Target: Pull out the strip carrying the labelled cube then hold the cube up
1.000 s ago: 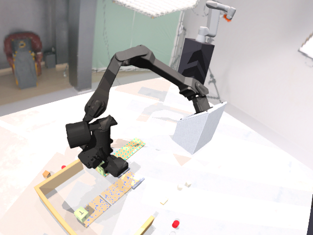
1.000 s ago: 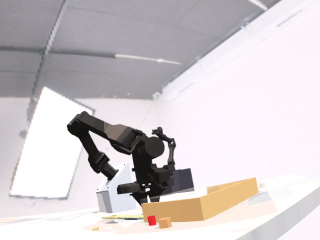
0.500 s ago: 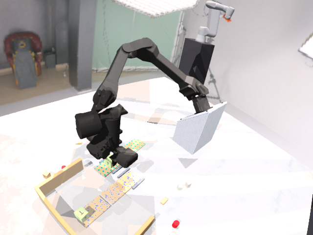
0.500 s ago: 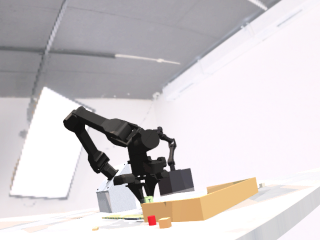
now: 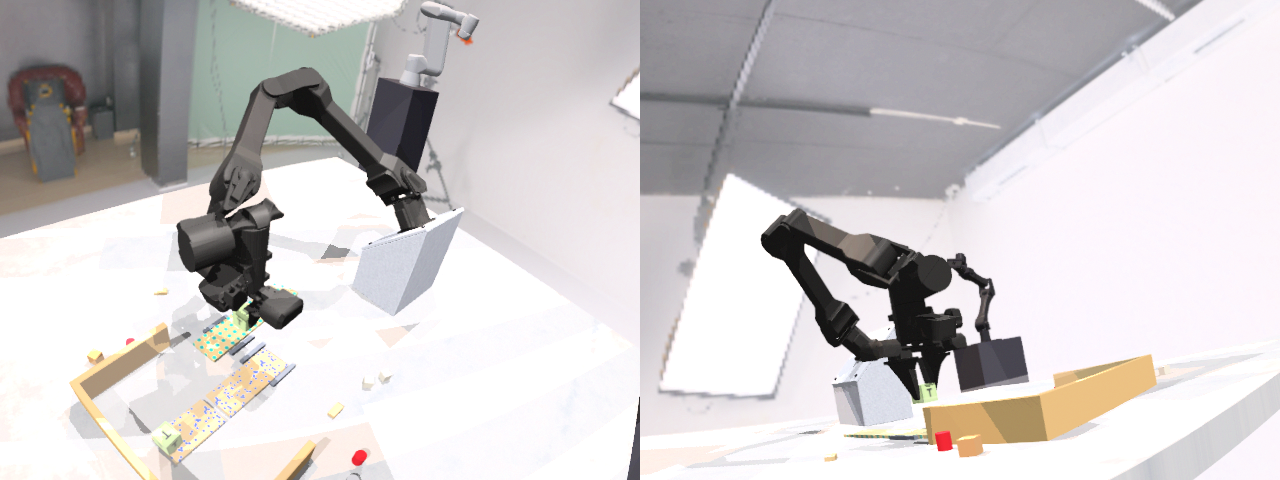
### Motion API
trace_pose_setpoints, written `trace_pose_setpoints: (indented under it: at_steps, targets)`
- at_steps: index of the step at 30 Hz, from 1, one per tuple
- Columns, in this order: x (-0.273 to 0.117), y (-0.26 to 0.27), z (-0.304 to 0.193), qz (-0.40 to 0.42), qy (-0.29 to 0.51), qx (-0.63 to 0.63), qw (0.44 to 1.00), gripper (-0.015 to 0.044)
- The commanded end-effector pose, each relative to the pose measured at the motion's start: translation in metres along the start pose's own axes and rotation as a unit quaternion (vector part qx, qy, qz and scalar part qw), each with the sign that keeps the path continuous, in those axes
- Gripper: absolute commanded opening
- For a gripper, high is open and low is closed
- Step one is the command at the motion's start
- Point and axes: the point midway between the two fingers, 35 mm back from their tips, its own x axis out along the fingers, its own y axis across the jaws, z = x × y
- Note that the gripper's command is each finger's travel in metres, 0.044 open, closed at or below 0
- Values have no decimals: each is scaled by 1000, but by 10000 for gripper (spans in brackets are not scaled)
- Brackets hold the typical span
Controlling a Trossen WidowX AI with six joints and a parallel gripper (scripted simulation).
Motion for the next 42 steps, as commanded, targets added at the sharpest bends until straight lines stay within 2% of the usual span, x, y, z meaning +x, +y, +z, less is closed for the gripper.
trace_pose_setpoints:
  at_steps: [1, 18, 23, 29, 42]
  targets:
    - [1, 7, -15, -2, 4, -1, 1000, 0]
    - [1, 29, -70, -1, 5, -2, 1000, 0]
    - [-3, 29, -70, -1, 5, -2, 1000, 0]
    - [-34, 30, -70, -1, 4, -2, 1000, 0]
    - [-35, 30, -70, -1, 4, -2, 1000, 0]
